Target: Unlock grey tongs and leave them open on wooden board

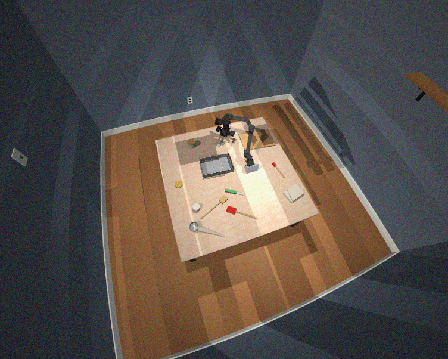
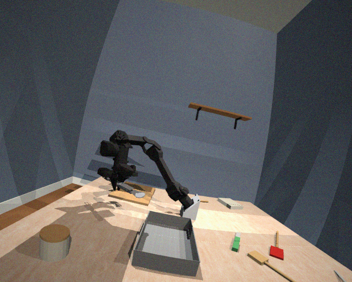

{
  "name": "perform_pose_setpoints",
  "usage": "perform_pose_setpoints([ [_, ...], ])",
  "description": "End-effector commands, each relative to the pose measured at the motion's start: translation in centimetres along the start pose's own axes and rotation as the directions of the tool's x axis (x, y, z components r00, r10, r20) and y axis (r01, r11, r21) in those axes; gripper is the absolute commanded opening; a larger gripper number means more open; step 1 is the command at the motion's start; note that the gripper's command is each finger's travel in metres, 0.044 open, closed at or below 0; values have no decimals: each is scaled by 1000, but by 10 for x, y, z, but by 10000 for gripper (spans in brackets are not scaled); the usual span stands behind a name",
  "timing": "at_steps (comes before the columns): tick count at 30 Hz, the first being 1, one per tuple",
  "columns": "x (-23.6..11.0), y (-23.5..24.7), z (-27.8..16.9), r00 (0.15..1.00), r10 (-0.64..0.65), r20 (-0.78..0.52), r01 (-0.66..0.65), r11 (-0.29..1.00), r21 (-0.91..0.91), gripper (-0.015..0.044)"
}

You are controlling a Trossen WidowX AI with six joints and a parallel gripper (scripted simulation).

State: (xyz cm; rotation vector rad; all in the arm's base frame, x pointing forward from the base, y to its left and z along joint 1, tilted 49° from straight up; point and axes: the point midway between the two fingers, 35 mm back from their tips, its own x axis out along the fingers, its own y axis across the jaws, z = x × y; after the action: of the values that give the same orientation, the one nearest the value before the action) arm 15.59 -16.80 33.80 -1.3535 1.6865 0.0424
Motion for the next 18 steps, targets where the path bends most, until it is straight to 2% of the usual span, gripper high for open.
perform_pose_setpoints([
  [1,-8,15,-20,1000,-11,-7,11,998,56,-150],
  [9,-15,30,-38,1000,-16,-22,18,994,112,-150],
  [18,-3,40,-46,998,64,-1,-63,990,127,-150],
])
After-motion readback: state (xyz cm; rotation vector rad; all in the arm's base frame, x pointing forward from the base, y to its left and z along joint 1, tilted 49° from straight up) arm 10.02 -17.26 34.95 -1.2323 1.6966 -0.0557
